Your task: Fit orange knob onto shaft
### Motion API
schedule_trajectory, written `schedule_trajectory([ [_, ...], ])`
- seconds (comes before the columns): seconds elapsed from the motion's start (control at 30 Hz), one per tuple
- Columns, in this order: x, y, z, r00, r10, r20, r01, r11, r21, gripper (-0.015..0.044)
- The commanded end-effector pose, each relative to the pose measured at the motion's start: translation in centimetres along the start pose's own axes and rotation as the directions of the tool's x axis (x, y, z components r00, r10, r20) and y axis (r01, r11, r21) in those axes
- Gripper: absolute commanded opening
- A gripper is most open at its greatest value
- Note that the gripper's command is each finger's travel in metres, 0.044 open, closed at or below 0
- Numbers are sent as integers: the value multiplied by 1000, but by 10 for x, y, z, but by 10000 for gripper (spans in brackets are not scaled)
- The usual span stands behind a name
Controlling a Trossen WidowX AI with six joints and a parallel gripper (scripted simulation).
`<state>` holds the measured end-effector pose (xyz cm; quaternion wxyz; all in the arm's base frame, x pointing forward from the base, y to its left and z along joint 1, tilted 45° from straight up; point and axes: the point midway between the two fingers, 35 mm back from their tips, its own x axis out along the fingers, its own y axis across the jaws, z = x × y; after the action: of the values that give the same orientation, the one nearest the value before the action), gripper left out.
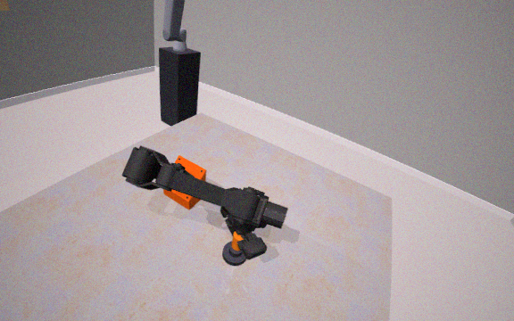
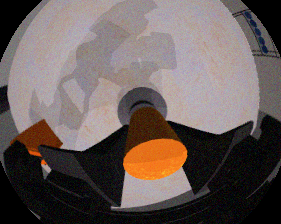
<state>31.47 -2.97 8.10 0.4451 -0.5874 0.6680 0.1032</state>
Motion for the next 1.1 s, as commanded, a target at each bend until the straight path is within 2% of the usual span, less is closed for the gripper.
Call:
schedule_trajectory([
  [0.0, 0, -1, 1, 1000, -3, 0, 3, 1000, -2, 0],
  [0.33, -4, 0, 0, 1000, -3, 0, 3, 1000, -11, 0],
  [0.57, -3, 2, -2, 1000, -3, 0, 3, 978, -207, 0],
  [1.07, -3, 3, -5, 1000, -3, 0, 3, 978, -210, 0],
])
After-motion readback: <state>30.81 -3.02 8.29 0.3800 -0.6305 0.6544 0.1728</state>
